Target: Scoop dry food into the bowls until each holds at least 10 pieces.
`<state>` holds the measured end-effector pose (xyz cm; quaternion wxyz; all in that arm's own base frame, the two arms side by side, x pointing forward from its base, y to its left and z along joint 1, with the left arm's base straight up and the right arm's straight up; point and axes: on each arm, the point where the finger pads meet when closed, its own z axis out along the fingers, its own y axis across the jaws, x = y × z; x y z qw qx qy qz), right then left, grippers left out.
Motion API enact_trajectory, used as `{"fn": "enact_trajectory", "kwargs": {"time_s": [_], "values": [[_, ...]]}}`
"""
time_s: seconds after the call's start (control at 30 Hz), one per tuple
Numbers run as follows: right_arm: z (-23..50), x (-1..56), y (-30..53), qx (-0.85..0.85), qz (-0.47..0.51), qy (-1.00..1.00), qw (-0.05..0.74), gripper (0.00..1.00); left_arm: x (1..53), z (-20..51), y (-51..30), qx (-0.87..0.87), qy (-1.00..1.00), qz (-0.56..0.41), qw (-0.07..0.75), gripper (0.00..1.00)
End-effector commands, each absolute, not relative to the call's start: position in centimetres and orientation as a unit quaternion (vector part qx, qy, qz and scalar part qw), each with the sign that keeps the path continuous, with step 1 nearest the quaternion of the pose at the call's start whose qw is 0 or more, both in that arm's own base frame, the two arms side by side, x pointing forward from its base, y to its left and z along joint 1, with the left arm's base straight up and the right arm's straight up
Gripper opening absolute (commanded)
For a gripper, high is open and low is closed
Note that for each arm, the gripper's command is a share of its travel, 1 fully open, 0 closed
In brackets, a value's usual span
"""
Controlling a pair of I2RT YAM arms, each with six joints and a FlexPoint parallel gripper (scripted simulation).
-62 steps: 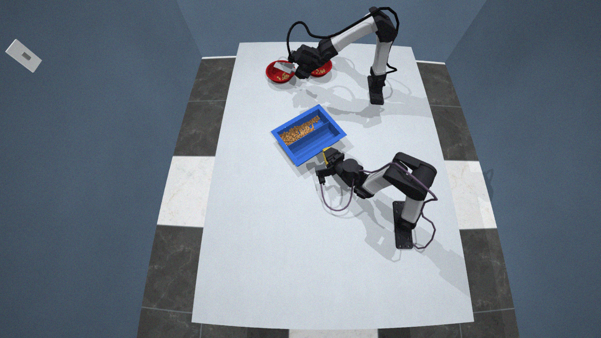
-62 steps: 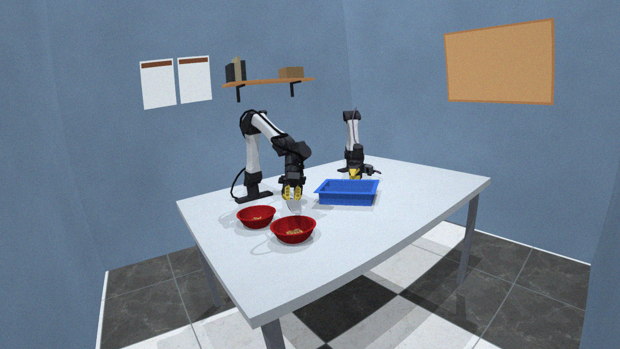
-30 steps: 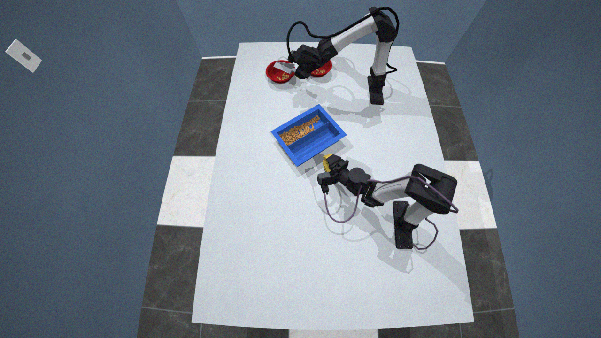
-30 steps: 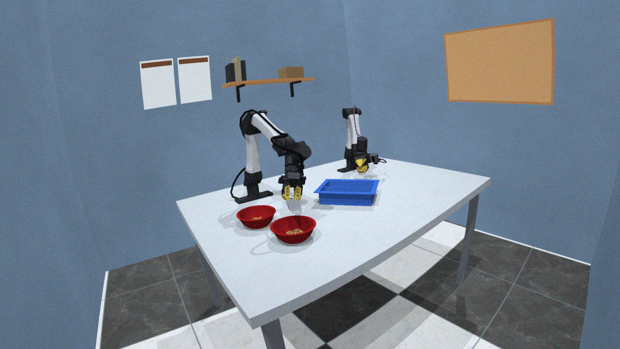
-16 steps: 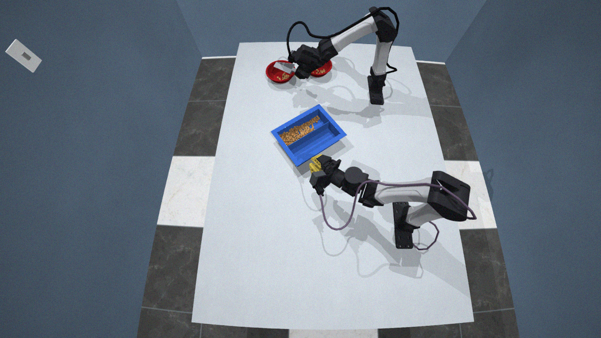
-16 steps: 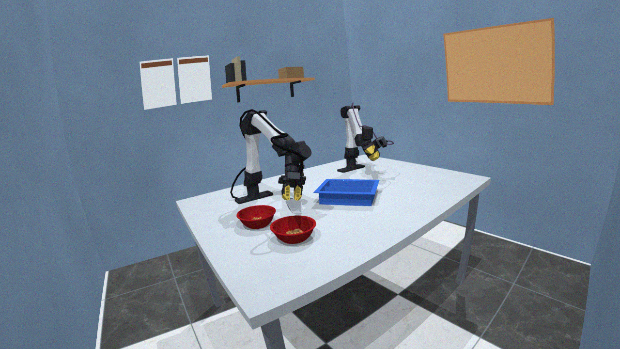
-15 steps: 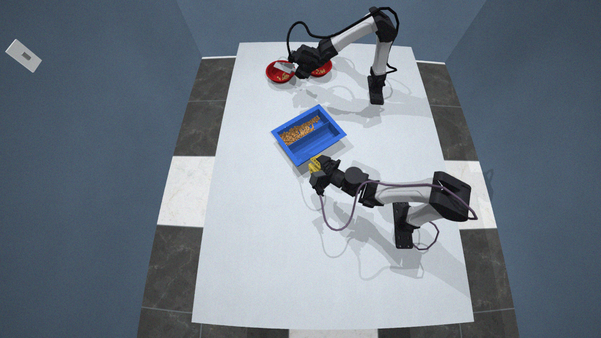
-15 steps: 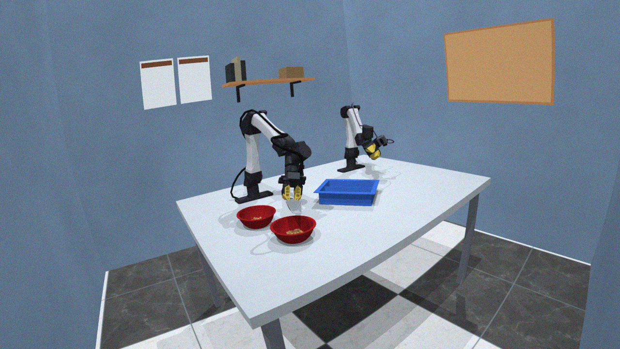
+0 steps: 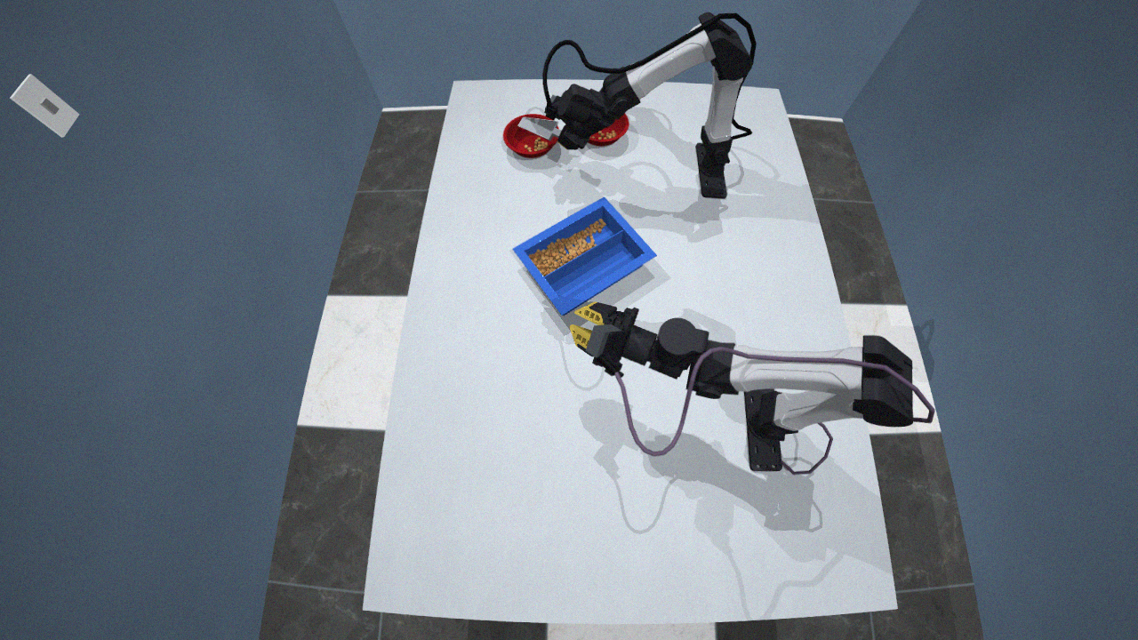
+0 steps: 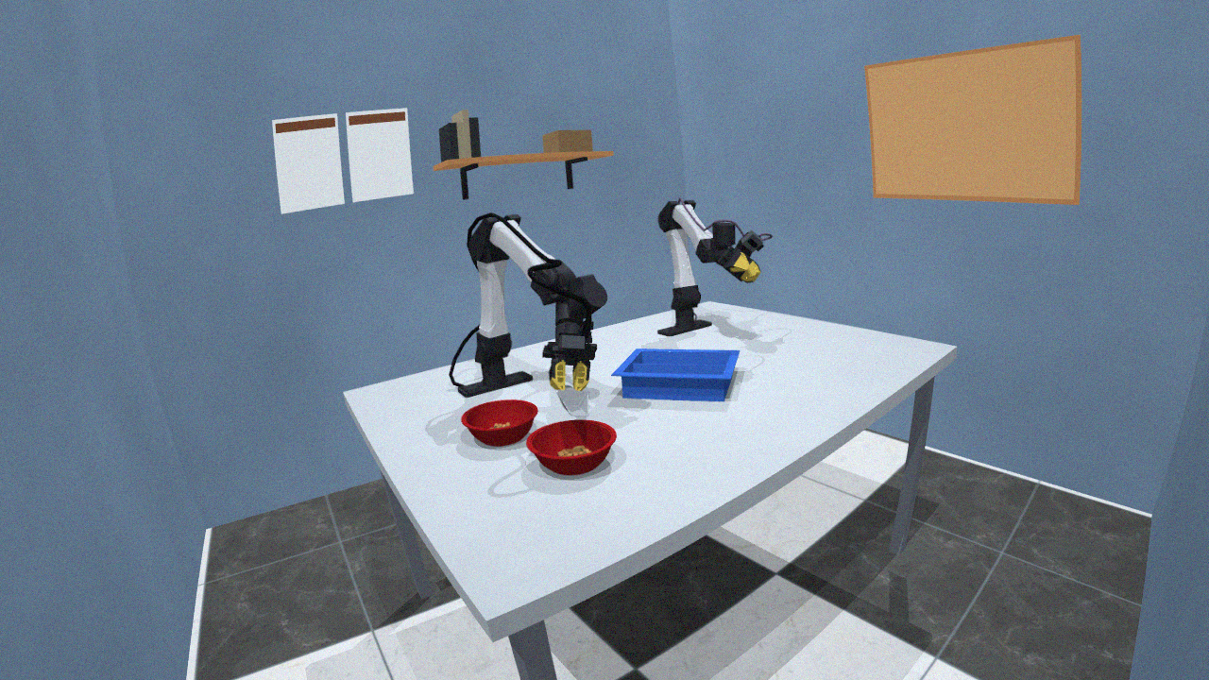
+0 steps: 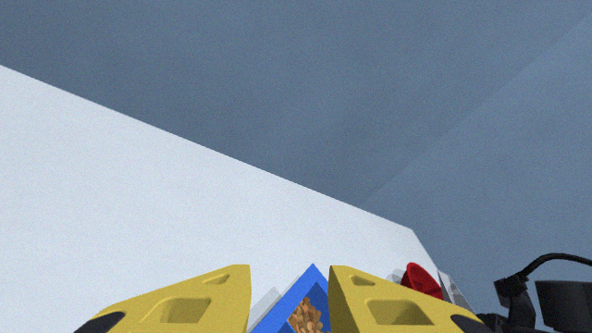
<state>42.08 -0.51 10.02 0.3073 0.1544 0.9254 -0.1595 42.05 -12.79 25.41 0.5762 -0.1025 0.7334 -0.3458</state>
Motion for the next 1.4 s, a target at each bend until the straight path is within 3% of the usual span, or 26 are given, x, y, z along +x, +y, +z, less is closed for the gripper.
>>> {"fn": "enact_trajectory", "kwargs": {"time_s": [0.0, 0.67, 0.97, 1.2, 1.37], "values": [[11.9, 43.0, -0.7, 0.162, -0.157, 0.914, 0.338, 0.0, 42.3, 27.5, -10.8, -0.076, 0.742, -0.278, 0.605, 0.28], [11.9, 43.0, -0.7, 0.162, -0.157, 0.914, 0.338, 0.0, 40.5, 35.5, -3.3, -0.019, 0.732, -0.086, 0.676, 0.28], [11.9, 43.0, -0.7, 0.162, -0.157, 0.914, 0.338, 0.0, 37.3, 40.1, 0.4, 0.009, 0.718, 0.022, 0.695, 0.28], [11.9, 43.0, -0.7, 0.162, -0.157, 0.914, 0.338, 0.0, 38.1, 37.9, -0.2, 0.01, 0.735, 0.006, 0.678, 0.28], [11.9, 43.0, -0.7, 0.162, -0.157, 0.914, 0.338, 0.0, 37.1, 40.2, -0.3, 0.002, 0.706, -0.007, 0.708, 0.28]]}}
